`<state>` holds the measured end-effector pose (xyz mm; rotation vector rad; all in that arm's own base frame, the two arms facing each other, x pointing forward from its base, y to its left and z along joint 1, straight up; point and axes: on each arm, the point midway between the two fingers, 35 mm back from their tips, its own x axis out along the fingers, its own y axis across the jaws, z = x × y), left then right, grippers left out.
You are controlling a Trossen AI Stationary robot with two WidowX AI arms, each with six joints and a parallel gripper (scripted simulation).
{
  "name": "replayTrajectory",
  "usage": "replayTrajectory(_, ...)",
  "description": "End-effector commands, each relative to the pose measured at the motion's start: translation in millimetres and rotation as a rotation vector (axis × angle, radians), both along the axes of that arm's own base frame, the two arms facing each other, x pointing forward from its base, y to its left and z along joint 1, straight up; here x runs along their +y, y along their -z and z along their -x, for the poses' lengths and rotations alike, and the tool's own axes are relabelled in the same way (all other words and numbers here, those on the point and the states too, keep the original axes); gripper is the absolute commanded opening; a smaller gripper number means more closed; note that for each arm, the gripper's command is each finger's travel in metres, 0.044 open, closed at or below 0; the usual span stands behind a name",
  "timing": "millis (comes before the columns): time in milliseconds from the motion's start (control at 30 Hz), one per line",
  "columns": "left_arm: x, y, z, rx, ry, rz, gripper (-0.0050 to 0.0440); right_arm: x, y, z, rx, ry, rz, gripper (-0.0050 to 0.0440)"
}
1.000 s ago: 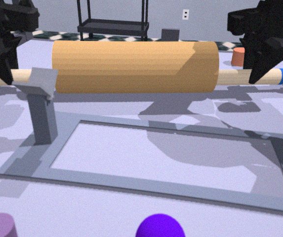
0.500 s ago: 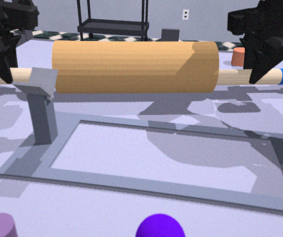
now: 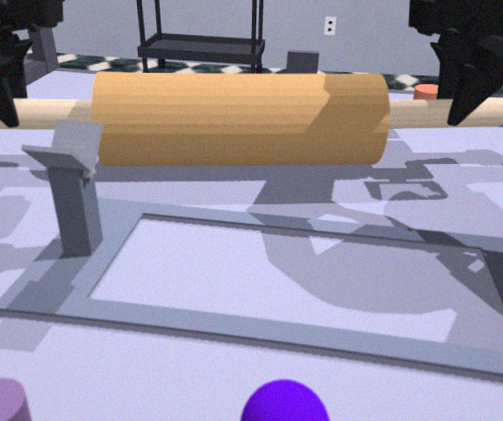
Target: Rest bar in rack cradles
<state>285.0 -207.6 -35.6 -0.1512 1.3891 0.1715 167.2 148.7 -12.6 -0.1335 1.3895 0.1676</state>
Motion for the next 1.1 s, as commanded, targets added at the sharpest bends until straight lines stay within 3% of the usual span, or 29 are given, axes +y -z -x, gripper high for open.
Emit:
replayTrajectory(0, -7, -27, -6, -0.035, 0.007, 0.026, 0.0050, 5, -20, -4, -0.017, -0.003, -0.022, 0.0050)
replayTrajectory(333, -7, -55, -5, -0.035, 0.009, 0.034, 0.0050, 5, -46, -4, -0.020, -0.006, -0.025, 0.0050)
replayTrajectory(533, -8, -49, -5, -0.036, 0.009, 0.035, 0.0050, 6, -40, -3, -0.017, -0.007, -0.025, 0.0050)
replayTrajectory(1000, -9, -77, -5, -0.043, 0.011, 0.043, 0.0050, 7, -67, -4, -0.022, -0.009, -0.032, 0.0050)
replayTrajectory(1067, -9, -73, -5, -0.042, 0.010, 0.042, 0.0050, 6, -62, -3, -0.019, -0.008, -0.029, 0.0050)
